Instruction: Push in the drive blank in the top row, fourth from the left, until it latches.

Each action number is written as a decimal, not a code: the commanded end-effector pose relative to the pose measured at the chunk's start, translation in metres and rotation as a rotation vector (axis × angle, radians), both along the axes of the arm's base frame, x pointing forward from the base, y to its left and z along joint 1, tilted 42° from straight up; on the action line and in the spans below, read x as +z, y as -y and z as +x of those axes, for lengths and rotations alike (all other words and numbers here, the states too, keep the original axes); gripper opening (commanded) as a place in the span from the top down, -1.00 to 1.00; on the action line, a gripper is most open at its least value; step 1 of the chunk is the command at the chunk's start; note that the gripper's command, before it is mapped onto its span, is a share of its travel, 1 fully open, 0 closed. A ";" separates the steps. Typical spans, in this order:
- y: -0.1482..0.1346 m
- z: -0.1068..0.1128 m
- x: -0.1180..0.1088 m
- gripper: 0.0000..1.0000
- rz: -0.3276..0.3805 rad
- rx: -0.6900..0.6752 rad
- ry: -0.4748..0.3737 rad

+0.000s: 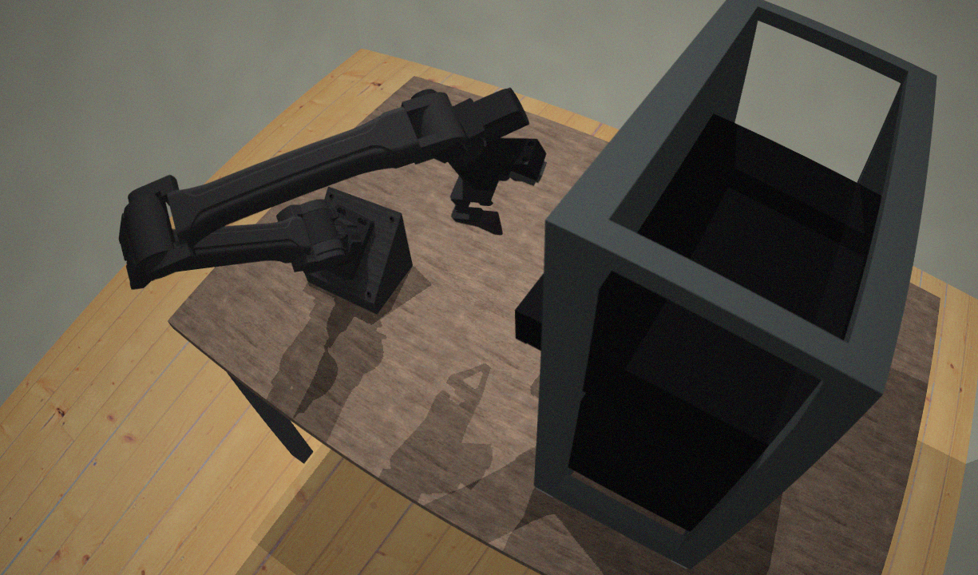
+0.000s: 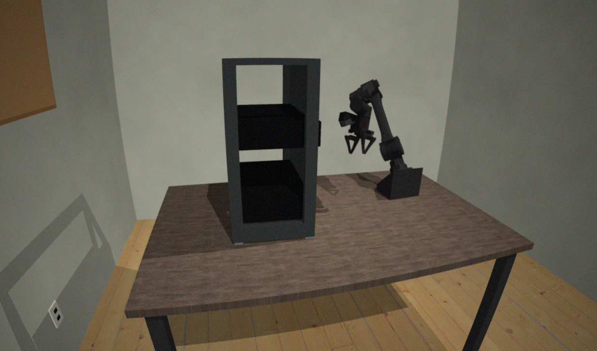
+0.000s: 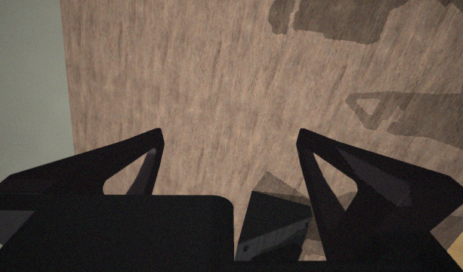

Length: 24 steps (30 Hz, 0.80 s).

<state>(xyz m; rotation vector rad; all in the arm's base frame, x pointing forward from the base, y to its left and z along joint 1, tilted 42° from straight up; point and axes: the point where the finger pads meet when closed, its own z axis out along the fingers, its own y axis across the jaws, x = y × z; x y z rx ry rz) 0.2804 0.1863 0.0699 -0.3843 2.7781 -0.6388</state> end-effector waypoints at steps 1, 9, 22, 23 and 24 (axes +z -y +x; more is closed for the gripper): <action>-0.011 0.009 0.009 -1.00 0.025 0.002 0.023; -0.007 0.002 0.004 -1.00 0.026 0.010 0.031; -0.016 0.006 0.007 -1.00 0.079 0.021 0.118; -0.017 0.007 0.008 -1.00 0.087 0.023 0.131; -0.018 0.008 0.009 -1.00 0.096 0.024 0.145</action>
